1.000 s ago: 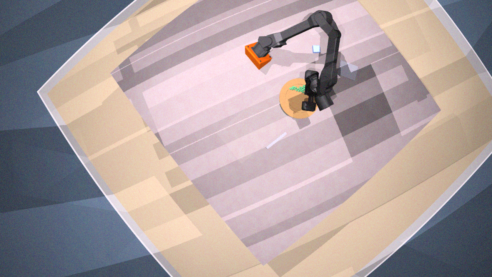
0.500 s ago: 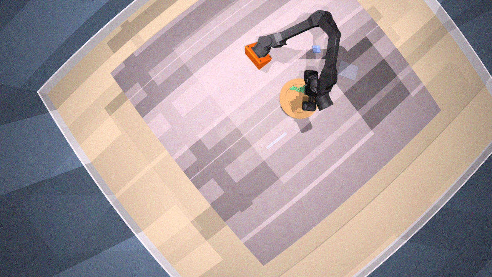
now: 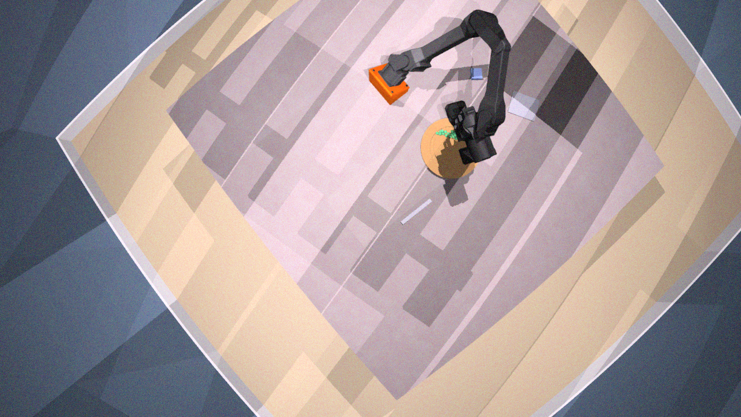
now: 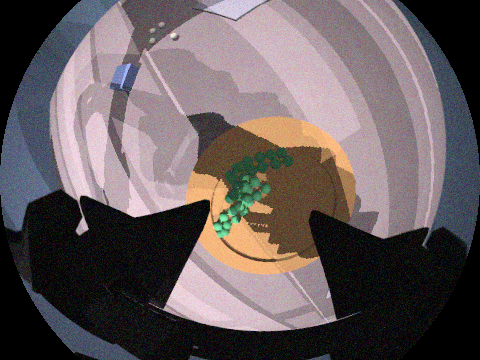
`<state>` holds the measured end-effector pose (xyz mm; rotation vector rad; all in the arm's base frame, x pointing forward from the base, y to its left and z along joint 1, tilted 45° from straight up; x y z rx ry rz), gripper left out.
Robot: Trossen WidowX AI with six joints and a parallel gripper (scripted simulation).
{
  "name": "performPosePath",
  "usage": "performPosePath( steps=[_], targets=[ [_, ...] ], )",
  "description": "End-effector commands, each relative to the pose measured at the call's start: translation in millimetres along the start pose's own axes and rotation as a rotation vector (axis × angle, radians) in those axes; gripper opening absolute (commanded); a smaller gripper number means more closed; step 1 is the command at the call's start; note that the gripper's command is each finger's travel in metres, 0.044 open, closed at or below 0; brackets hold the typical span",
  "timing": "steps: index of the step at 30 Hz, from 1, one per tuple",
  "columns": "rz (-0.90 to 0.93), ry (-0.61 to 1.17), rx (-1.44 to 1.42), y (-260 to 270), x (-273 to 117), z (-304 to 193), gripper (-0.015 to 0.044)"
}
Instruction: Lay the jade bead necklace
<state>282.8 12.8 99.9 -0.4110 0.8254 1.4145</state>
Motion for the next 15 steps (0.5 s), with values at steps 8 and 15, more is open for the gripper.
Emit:
performPosePath(
  steps=[8, 15],
  targets=[
    [0.001, 0.002, -0.006, 0.2, 8.7, 0.1, 0.038],
    [0.003, 0.002, -0.003, 0.6, 19.7, -0.1, 0.038]
  ],
)
Point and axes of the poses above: the point midway between the two fingers, 35 mm back from their tips, its own x axis out along the fingers, its own y axis across the jaws, z = x × y, the point moved 7 cm from there along -x, back along the fingers, and after that the axes turned 2 degrees about -x, right-handed, at the moved point
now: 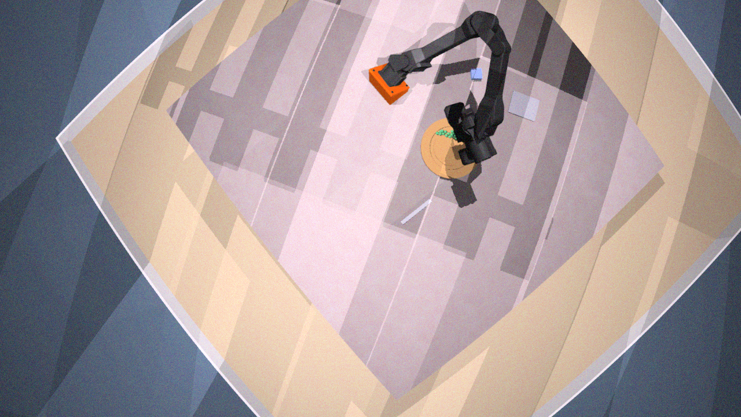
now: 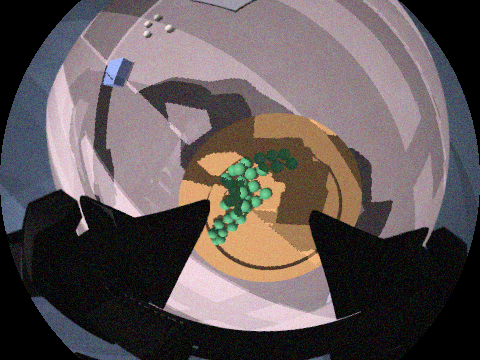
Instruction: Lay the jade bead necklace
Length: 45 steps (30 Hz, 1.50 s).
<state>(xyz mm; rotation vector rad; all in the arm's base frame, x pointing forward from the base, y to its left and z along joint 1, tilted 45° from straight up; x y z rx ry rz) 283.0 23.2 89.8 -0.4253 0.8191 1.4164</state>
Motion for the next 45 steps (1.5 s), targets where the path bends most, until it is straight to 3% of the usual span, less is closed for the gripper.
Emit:
performPosePath(
  steps=[1, 13, 21, 45],
  targets=[
    [0.007, -0.003, 0.01, 1.6, 6.9, -0.7, 0.038],
    [0.012, -0.005, 0.013, 3.1, 21.9, -0.8, 0.038],
    [0.008, -0.002, 0.004, 2.0, 19.4, -0.2, 0.017],
    [0.008, -0.002, 0.004, 2.0, 19.4, -0.2, 0.001]
  ],
)
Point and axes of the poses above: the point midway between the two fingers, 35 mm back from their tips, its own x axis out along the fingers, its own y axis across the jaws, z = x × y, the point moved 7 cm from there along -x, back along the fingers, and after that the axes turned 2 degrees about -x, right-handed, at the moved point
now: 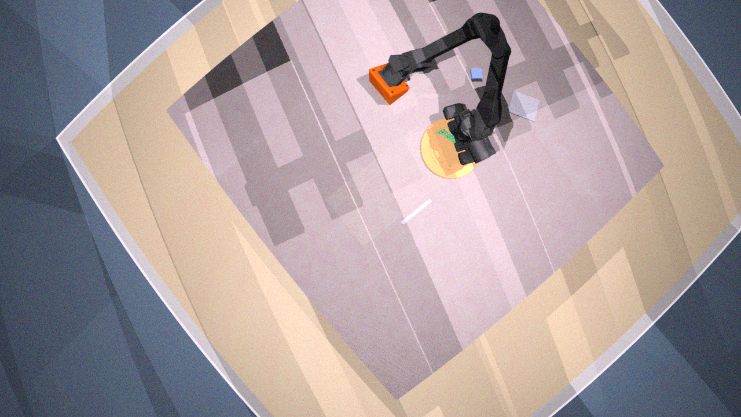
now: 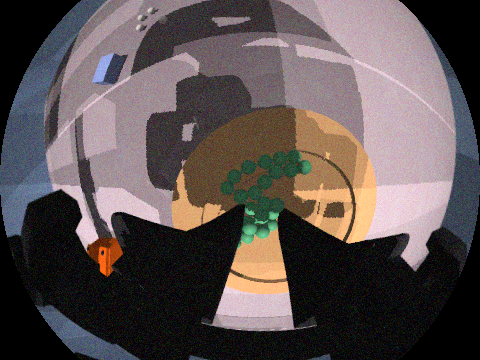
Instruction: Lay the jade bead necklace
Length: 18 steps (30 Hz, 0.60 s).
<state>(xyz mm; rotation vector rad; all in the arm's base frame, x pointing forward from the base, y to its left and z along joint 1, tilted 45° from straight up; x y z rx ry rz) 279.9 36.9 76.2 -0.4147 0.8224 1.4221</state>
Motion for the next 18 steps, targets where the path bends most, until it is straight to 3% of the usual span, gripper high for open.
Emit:
performPosePath(
  steps=[1, 18],
  targets=[
    [-0.001, 0.002, -0.002, -0.2, 0.0, 0.0, 0.0003],
    [0.003, 0.0, 0.007, 0.5, -14.0, -1.0, 0.0]
  ],
)
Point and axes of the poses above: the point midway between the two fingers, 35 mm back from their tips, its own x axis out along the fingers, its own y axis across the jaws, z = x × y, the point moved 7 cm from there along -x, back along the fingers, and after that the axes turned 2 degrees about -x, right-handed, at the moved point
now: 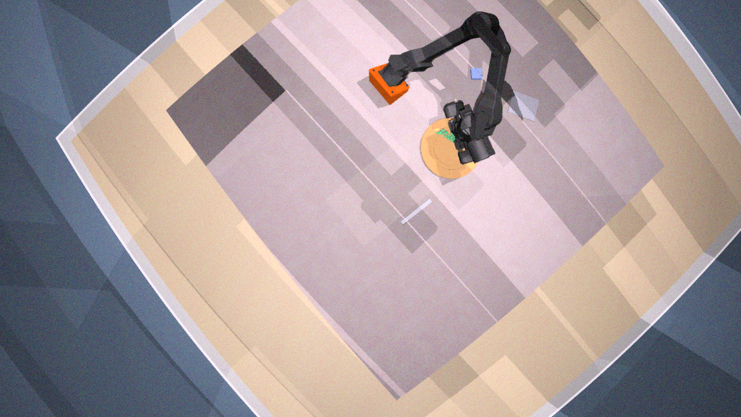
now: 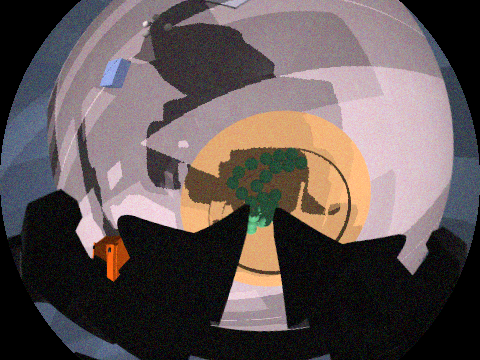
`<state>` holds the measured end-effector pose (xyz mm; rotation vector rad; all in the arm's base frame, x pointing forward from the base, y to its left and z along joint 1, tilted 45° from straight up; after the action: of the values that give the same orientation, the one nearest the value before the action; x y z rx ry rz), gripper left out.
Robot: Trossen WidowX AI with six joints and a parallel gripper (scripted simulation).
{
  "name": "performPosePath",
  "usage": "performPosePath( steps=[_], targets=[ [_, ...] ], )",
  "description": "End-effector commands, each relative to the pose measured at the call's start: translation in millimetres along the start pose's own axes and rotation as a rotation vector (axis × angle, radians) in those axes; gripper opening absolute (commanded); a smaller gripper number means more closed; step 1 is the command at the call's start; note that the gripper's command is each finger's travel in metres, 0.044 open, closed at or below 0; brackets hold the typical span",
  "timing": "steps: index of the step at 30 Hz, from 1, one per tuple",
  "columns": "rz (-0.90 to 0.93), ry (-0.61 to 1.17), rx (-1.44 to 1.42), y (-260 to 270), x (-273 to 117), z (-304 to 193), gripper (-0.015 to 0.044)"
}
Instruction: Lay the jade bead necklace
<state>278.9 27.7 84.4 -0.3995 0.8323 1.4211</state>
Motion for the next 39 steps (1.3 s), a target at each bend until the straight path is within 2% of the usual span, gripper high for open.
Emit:
performPosePath(
  steps=[1, 25, 39],
  targets=[
    [-0.003, 0.003, -0.008, -1.9, -1.8, -0.5, 0.0],
    [-0.003, 0.002, -0.008, -8.1, 10.4, -6.1, 0.0],
    [-0.011, 0.004, -0.013, -9.5, 5.2, -6.0, 0.0367]
  ],
)
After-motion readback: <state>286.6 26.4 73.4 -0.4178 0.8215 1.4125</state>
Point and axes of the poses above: the point midway between the two fingers, 35 mm back from their tips, its own x axis out along the fingers, its own y axis across the jaws, z = x × y, the point moved 7 cm from there along -x, back along the fingers, and after that the axes turned 2 degrees about -x, right-handed, at the moved point
